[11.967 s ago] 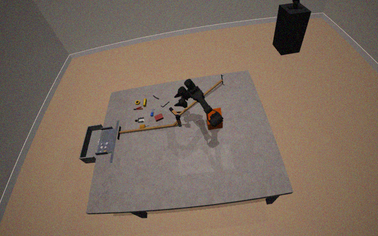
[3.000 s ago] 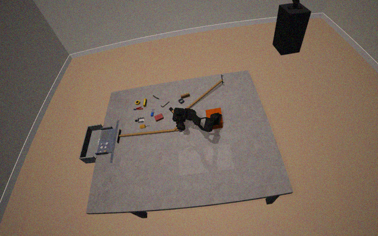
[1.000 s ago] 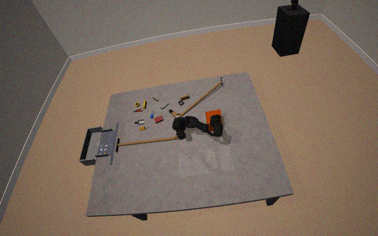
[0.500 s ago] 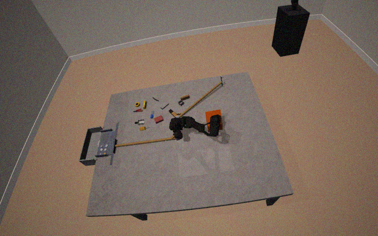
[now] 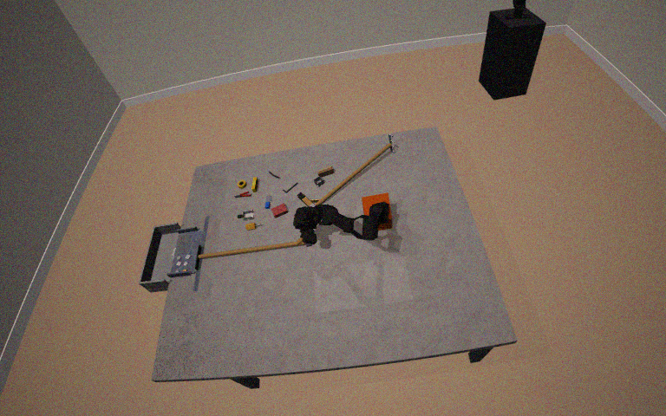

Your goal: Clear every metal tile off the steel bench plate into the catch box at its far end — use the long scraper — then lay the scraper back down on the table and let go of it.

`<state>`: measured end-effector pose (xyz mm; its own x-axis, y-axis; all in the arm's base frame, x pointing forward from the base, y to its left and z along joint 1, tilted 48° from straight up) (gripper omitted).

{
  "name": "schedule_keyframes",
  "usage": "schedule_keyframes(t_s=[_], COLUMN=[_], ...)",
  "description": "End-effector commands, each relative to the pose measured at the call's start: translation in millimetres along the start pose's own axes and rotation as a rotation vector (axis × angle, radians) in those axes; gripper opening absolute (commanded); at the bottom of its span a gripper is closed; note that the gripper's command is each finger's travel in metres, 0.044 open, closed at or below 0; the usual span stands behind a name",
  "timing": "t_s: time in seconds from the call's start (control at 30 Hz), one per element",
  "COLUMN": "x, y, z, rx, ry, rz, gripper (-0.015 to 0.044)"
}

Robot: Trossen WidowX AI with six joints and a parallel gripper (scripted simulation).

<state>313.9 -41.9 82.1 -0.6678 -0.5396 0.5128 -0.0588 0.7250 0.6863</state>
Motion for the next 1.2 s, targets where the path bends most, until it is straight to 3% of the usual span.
schedule_keyframes(t_s=[0.0,1.17], x=[-1.5,-33.9], y=[-2.2,-6.1], z=[-4.3,-48.4], rx=[0.005,0.007], ry=[-0.007,-0.010], rz=[0.001,-0.001], gripper=[0.0000,0.0000])
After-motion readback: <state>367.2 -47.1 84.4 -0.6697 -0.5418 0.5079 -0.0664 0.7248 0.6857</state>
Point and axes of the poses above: the point midway between the two fingers, 35 mm back from their tips, its own x axis back along the fingers, its own y axis across the jaws, z = x × y, the point moved 8 cm from there along x, back along the fingers, and after that the axes turned 7 degrees about x, right-handed, at the moved point
